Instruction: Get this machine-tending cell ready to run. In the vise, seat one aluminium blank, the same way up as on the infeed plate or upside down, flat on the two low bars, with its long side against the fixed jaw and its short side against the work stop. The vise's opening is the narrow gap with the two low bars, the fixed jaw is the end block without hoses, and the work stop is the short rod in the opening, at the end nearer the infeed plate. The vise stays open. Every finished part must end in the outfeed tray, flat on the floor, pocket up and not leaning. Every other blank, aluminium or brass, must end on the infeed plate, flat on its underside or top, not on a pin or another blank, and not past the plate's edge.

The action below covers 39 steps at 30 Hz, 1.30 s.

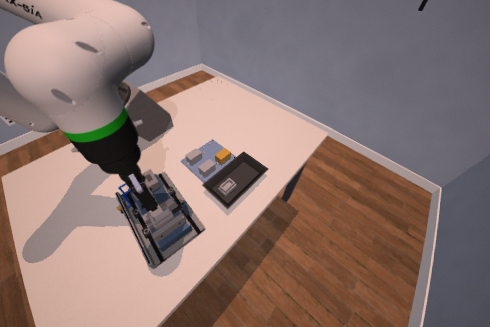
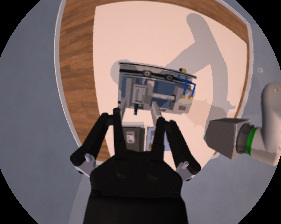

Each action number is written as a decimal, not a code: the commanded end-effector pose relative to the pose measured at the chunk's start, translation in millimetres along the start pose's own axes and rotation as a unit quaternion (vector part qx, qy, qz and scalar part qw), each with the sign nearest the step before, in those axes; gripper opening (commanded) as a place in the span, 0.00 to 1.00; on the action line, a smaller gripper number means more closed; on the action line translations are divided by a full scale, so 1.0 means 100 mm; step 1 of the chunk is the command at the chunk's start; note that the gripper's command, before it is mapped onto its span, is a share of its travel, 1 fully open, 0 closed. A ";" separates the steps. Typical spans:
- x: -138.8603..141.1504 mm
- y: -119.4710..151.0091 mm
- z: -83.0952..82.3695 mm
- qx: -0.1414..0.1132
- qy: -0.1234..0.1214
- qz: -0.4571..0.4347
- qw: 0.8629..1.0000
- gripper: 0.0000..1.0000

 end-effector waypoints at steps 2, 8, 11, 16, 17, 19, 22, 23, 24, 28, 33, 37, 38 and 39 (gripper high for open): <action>0.00 0.00 0.00 0.000 0.000 0.000 1.000 0.40; 0.00 0.00 0.00 0.000 0.000 0.000 1.000 0.40; 0.00 0.00 0.00 0.000 0.000 0.000 1.000 0.40; 0.00 0.00 0.01 0.000 0.000 0.000 1.000 0.40; 0.00 0.00 0.01 0.000 0.000 0.000 1.000 0.40; 0.00 0.00 0.03 0.000 0.000 0.000 1.000 0.40; 0.00 0.00 0.05 0.000 0.000 0.000 1.000 0.40; 0.00 0.00 0.06 0.000 0.000 0.000 1.000 0.40; 0.00 0.00 0.07 0.000 0.000 0.000 1.000 0.40; 0.00 0.00 0.10 0.000 0.000 0.000 1.000 0.40; 0.00 0.00 0.18 0.000 0.000 0.000 1.000 0.40; 0.00 0.00 0.25 0.000 0.000 0.000 1.000 0.40; 0.00 0.00 0.27 0.000 0.000 0.000 1.000 0.40; 0.00 0.00 0.29 0.000 0.000 0.000 1.000 0.40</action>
Point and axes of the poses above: the point where the finger pads meet when closed, its own z axis out along the fingers, its own x axis across the jaws, y = z × x, the point moved 7 cm from there along -z, back along the fingers, and after that the axes turned 5 degrees about z, right-handed, at the moved point
